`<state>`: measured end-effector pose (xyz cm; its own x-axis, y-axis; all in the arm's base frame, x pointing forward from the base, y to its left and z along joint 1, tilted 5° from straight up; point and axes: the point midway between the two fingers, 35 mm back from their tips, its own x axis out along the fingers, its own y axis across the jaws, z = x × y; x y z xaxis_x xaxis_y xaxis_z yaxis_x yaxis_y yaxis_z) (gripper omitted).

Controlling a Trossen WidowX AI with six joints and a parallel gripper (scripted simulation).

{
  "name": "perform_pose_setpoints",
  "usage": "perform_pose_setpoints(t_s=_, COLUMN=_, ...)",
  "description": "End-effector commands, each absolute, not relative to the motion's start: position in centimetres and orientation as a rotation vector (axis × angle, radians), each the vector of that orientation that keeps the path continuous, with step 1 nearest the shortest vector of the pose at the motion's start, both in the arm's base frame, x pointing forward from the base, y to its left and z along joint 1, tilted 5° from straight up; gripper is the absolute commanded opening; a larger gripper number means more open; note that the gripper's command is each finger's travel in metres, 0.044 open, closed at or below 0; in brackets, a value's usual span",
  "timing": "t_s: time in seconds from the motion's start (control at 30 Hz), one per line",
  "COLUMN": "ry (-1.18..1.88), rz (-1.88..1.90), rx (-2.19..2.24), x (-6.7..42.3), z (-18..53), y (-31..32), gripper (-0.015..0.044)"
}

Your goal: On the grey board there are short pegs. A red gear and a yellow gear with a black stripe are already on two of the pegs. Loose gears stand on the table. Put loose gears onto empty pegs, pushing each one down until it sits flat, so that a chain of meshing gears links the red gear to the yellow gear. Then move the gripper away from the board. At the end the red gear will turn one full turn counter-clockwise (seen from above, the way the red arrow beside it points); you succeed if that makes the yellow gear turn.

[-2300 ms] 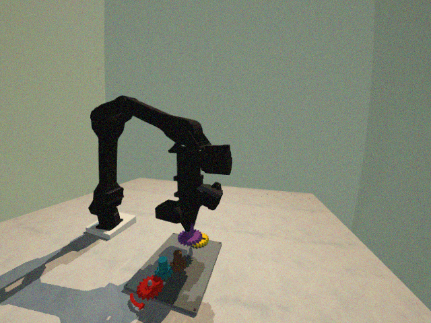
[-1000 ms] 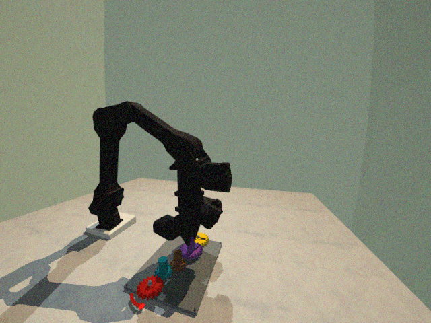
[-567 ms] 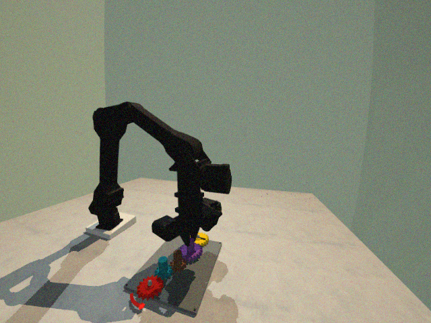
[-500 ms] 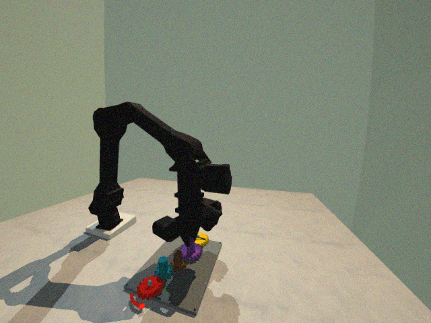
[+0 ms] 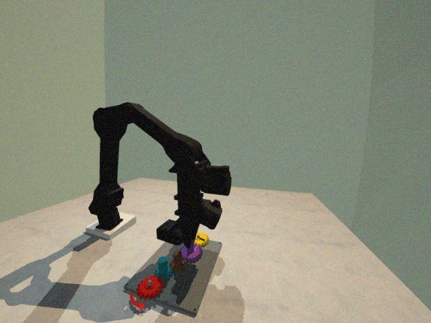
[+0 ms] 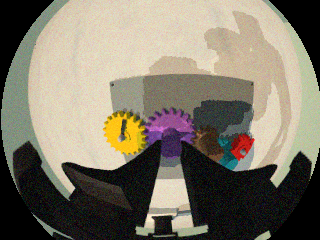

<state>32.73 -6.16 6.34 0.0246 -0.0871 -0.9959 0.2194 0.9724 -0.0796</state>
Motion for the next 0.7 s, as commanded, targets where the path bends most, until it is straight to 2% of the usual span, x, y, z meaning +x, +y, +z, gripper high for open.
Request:
perform_pose_setpoints(t_s=0.0, ry=1.530, rz=-0.228, rx=0.095, x=32.7, z=6.3, y=-6.2, gripper=0.0026)
perform_pose_setpoints(t_s=0.13, ry=1.525, rz=-0.264, rx=0.132, x=32.8, z=6.4, y=-6.2, gripper=0.0131)
perform_pose_setpoints(t_s=0.17, ry=1.522, rz=-0.280, rx=0.148, x=32.8, z=6.5, y=-6.2, gripper=0.0140)
perform_pose_setpoints(t_s=0.63, ry=1.511, rz=-0.344, rx=0.216, x=32.7, z=11.2, y=-5.7, gripper=0.0140)
perform_pose_setpoints(t_s=0.67, ry=1.521, rz=-0.334, rx=0.207, x=32.6, z=10.5, y=-5.7, gripper=0.0166)
